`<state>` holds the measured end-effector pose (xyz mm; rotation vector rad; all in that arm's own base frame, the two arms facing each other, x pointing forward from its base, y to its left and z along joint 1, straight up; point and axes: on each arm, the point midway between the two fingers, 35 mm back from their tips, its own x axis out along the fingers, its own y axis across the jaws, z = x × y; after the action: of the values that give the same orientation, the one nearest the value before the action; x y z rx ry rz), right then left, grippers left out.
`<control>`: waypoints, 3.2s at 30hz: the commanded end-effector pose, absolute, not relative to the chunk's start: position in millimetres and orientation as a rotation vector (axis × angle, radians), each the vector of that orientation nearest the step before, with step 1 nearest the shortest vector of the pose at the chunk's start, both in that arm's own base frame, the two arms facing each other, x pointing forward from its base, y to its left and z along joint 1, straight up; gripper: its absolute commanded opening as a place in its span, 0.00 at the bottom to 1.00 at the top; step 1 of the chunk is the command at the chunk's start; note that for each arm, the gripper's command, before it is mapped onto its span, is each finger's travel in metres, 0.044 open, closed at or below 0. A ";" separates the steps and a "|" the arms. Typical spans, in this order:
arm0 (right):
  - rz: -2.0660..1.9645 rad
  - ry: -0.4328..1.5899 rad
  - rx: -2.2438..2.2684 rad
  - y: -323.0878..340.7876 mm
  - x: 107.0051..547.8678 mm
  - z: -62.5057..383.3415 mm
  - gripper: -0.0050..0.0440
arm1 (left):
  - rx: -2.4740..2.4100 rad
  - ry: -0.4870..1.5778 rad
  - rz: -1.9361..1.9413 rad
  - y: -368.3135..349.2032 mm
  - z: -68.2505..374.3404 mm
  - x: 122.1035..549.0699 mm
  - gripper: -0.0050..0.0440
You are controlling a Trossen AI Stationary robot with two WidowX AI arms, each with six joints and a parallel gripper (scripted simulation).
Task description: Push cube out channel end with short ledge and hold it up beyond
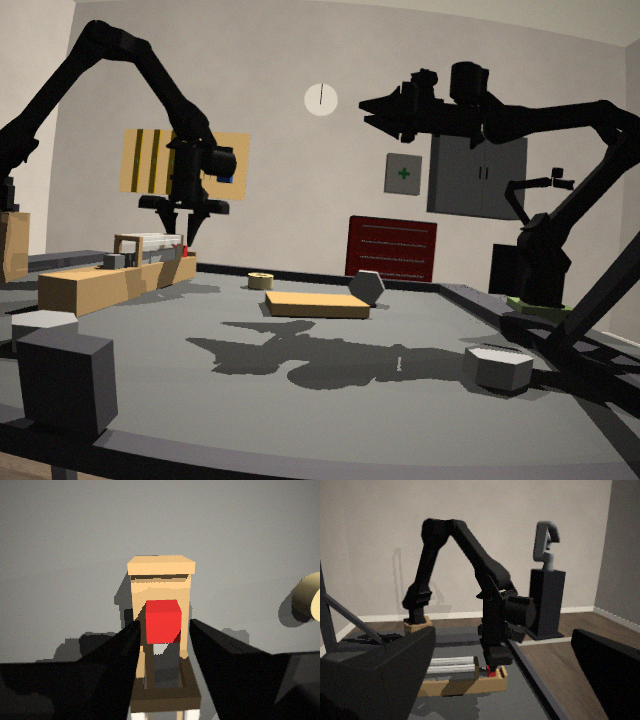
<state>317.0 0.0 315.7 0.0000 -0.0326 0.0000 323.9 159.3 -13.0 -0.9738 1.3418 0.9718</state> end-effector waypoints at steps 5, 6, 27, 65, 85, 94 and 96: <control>0.000 -0.050 0.000 0.0 315.7 322.9 0.92 | -0.975 1.330 0.976 161.1 -21.6 325.0 0.45; 0.000 -0.050 0.000 0.0 315.7 322.9 0.92 | -0.975 1.330 0.976 161.2 -23.7 324.9 0.45; 0.000 -0.050 0.000 0.0 315.7 322.9 0.92 | -0.975 1.332 0.978 162.2 -26.6 326.5 0.45; 0.000 -0.050 0.000 0.0 315.7 322.9 0.92 | -0.975 1.332 0.978 162.0 -26.2 326.1 0.10; 0.000 -0.050 0.000 0.0 315.7 322.9 0.92 | -0.972 1.325 0.973 176.3 -13.8 327.5 0.10; 0.000 -0.050 0.000 0.0 315.7 322.9 0.92 | -0.972 1.325 0.972 179.6 -10.4 327.6 0.10; 0.000 -0.050 0.000 0.0 315.7 322.9 0.92 | -0.970 1.327 0.971 178.9 -10.8 327.1 0.10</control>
<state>317.0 0.0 315.7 0.0000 -0.0326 0.0000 321.4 175.5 -21.8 -0.9775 1.3578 0.9827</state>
